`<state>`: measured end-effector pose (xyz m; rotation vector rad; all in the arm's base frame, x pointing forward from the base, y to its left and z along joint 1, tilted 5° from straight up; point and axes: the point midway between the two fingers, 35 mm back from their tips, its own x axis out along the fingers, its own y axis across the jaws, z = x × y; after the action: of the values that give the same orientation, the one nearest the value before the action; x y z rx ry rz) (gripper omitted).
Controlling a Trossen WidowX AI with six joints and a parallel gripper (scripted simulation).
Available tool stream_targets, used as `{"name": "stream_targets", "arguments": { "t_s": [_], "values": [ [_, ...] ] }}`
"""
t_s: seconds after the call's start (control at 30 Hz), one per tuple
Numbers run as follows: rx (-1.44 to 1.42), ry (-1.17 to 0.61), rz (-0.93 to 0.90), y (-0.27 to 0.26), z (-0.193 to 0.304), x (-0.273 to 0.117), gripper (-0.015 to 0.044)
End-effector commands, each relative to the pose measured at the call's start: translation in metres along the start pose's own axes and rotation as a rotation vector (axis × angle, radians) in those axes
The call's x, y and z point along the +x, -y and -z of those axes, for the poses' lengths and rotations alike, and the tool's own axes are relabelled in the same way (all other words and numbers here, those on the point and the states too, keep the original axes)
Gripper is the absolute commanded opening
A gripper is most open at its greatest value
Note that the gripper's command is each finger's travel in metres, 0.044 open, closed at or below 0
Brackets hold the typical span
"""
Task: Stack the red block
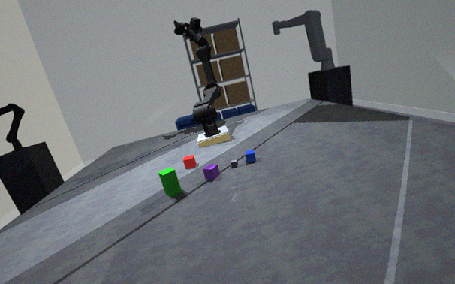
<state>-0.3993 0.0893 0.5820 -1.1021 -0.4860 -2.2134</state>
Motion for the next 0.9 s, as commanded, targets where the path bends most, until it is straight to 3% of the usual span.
{"name": "stream_targets", "arguments": {
  "t_s": [0.0,0.47,0.87],
  "values": [
    [0.000,0.002,-0.003,-0.002,-0.001,0.000,0.0426],
    [0.029,0.207,-0.385,-0.171,-0.110,0.004,0.0440],
    [0.082,0.344,-0.877,-0.352,-0.179,-0.067,0.0440]
  ]
}}
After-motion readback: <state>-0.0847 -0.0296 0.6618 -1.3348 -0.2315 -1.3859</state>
